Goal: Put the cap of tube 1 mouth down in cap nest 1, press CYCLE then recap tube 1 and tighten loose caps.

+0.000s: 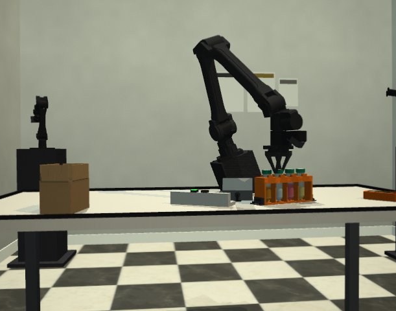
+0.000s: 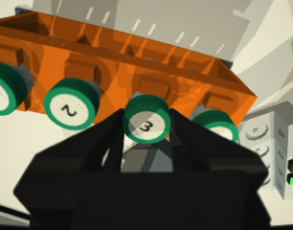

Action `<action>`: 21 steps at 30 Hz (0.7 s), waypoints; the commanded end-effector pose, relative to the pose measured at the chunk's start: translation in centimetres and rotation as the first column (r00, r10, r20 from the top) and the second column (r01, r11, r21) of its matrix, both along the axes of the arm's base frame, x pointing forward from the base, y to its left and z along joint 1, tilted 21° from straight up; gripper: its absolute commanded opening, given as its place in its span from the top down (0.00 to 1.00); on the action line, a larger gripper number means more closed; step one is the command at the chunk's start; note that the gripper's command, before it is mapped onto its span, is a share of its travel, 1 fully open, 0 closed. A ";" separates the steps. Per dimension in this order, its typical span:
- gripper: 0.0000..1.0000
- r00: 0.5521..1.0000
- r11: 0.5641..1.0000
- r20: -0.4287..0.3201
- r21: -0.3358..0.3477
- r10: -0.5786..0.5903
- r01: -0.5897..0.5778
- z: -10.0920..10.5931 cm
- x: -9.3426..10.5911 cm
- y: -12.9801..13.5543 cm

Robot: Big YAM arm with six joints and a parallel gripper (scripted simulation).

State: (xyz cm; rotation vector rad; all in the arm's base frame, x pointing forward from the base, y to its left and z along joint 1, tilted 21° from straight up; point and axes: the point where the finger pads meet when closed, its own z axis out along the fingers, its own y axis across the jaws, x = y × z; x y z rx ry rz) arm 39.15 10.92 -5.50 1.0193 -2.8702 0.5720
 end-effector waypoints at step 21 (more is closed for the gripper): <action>1.00 0.949 0.957 0.126 0.055 -0.288 0.283 0.1 0.8 0.2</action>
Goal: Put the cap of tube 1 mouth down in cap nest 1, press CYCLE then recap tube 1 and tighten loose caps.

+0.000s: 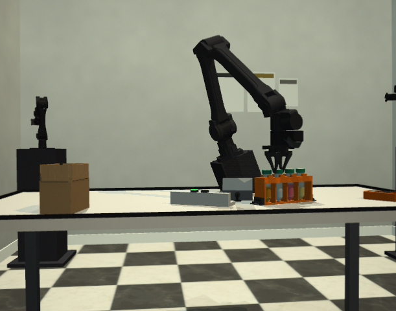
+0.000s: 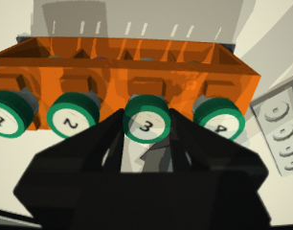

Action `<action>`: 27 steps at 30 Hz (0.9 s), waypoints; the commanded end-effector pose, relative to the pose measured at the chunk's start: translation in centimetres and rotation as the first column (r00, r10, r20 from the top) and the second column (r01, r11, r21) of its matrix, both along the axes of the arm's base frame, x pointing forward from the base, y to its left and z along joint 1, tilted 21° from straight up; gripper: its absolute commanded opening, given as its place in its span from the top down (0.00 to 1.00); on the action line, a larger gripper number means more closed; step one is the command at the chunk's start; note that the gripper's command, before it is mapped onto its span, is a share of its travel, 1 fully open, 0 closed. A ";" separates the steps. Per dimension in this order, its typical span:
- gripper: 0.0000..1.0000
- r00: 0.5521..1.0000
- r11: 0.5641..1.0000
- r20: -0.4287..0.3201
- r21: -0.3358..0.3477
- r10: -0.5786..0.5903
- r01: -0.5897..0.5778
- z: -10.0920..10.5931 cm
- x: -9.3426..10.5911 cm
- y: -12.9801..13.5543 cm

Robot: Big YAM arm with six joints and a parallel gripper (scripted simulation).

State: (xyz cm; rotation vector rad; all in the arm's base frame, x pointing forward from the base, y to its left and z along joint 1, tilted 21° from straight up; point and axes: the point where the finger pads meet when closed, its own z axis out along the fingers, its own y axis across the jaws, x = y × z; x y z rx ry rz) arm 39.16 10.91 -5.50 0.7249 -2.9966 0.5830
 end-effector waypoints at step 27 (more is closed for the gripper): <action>1.00 0.955 0.962 0.121 0.053 -0.271 0.267 0.1 0.9 0.2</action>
